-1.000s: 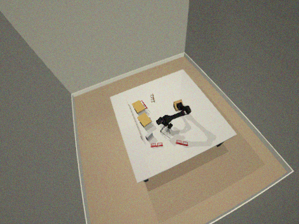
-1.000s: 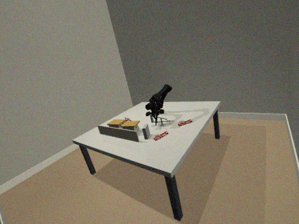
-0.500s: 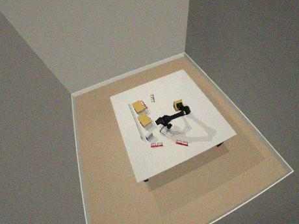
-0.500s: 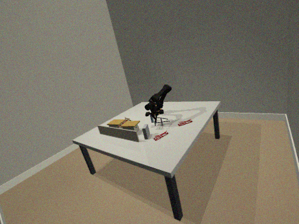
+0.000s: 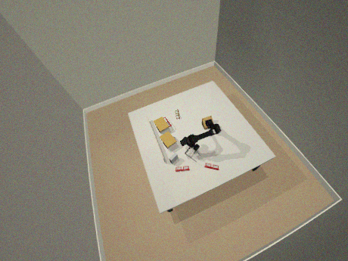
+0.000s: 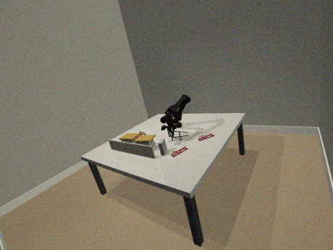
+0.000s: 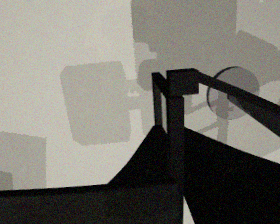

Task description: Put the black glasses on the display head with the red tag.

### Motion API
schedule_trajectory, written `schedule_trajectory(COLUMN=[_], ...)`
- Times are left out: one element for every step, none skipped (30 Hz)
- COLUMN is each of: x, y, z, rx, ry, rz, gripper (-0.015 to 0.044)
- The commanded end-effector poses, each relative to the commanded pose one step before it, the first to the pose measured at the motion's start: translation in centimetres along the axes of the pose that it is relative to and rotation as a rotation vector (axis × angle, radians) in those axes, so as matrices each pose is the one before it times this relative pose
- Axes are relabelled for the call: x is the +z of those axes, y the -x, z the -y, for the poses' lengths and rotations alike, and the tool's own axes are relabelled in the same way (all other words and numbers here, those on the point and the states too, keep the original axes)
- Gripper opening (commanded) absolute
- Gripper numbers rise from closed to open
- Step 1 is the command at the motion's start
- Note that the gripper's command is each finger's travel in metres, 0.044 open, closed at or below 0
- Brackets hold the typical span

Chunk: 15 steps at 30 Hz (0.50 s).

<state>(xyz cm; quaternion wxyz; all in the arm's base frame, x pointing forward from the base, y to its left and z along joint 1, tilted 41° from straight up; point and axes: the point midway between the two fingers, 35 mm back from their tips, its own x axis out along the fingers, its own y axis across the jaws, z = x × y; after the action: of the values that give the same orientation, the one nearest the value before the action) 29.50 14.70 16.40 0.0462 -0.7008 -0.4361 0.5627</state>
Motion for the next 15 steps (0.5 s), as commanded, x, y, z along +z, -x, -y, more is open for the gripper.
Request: schedule_trajectory(x=[-0.388, -0.048, -0.048, -0.049, -0.049, -0.049, -0.049, -0.050, -0.047, -0.047, -0.047, -0.048, -0.048, -0.048, -0.048], y=[0.114, 0.000, 0.000, 0.000, 0.000, 0.000, 0.000, 0.001, 0.000, 0.000, 0.000, 0.000, 0.001, 0.001, 0.001], z=[-0.199, -0.025, -0.024, -0.024, -0.024, -0.023, -0.023, -0.022, -0.021, -0.020, -0.020, -0.020, -0.019, -0.019, -0.019], rx=[0.00413, 0.00001, 0.00001, 0.00001, 0.00001, 0.00001, 0.00001, 0.00001, 0.00001, 0.00001, 0.00001, 0.00001, 0.00001, 0.00001, 0.00001], ry=[0.0050, 0.0000, 0.0000, 0.0000, 0.0000, 0.0000, 0.0000, 0.0000, 0.0000, 0.0000, 0.0000, 0.0000, 0.0000, 0.0000, 0.0000], rz=[-0.00244, -0.00002, -0.00002, -0.00002, -0.00002, -0.00002, -0.00002, -0.00002, -0.00002, -0.00002, -0.00002, -0.00002, -0.00002, -0.00002, -0.00002], gripper=[0.0000, 0.0000, 0.0000, 0.0000, 0.0000, 0.0000, 0.0000, 0.0000, 0.0000, 0.0000, 0.0000, 0.0000, 0.0000, 0.0000, 0.0000])
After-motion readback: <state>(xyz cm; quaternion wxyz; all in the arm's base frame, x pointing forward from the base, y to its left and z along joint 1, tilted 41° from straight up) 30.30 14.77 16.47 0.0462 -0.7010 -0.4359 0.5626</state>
